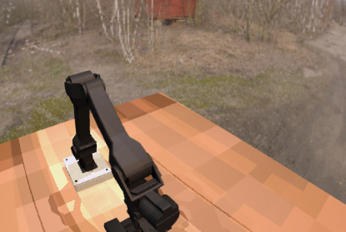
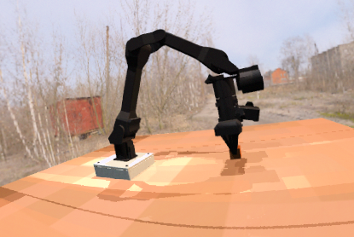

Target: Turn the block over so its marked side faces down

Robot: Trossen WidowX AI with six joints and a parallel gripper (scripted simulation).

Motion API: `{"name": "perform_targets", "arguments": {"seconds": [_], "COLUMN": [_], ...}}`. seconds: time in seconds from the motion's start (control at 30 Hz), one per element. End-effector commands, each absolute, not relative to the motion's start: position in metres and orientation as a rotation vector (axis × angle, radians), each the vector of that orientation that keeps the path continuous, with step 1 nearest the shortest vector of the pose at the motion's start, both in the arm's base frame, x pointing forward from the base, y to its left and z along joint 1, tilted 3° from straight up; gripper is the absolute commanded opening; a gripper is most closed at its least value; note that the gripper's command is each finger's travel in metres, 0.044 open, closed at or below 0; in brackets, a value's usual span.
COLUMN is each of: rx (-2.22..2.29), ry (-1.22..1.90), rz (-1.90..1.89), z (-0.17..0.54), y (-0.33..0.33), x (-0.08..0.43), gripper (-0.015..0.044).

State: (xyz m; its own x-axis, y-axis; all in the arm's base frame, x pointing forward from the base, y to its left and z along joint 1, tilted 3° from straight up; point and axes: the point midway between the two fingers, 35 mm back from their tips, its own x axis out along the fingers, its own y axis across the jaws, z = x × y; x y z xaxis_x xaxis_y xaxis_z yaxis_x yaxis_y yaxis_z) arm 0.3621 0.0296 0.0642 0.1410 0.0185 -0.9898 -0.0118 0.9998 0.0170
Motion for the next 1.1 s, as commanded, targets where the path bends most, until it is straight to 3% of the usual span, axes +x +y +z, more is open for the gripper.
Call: {"name": "perform_targets", "arguments": {"seconds": [0.0,1.07], "rx": [0.001,0.007], "ry": [1.38,0.942], "rz": [0.019,0.017], "z": [0.0613,0.0521], "y": [0.0291,0.0293], "x": [0.3609,0.3574], "gripper": [0.0,0.0]}}
